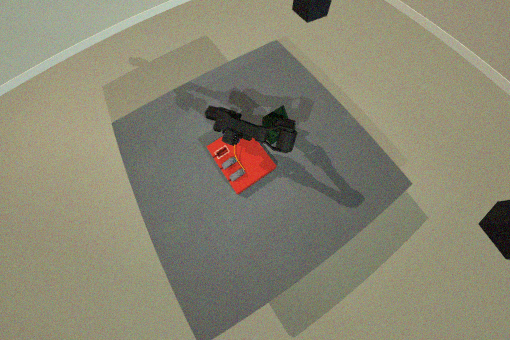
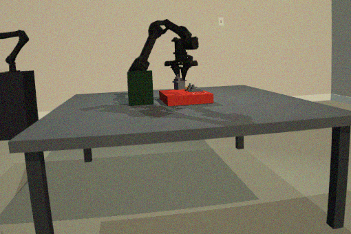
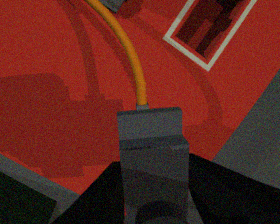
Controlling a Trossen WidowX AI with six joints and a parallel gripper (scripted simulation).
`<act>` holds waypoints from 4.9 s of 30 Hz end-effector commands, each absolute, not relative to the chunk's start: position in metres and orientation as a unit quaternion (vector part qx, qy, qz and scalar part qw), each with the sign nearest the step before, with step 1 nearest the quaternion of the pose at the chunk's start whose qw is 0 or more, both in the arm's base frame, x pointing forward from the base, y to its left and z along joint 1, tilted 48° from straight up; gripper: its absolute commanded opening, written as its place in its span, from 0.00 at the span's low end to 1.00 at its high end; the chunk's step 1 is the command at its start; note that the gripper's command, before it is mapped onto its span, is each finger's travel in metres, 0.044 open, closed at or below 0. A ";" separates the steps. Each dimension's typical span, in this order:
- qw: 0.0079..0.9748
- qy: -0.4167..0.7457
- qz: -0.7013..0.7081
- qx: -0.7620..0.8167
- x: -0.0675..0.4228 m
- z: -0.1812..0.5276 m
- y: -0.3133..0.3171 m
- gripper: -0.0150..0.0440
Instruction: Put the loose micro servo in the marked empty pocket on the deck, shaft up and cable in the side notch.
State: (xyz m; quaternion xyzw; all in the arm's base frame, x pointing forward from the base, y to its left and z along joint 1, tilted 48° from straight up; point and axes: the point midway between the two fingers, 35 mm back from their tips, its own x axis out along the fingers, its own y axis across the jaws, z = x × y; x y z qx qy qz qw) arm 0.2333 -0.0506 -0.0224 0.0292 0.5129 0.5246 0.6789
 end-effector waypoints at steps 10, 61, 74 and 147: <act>0.657 0.619 0.392 0.179 0.235 -0.022 -0.053 0.25; 0.638 0.652 0.332 0.240 0.344 -0.021 -0.035 0.25; 0.638 0.652 0.332 0.240 0.342 -0.031 -0.024 0.25; 0.638 0.651 0.333 0.241 0.338 -0.059 0.008 0.25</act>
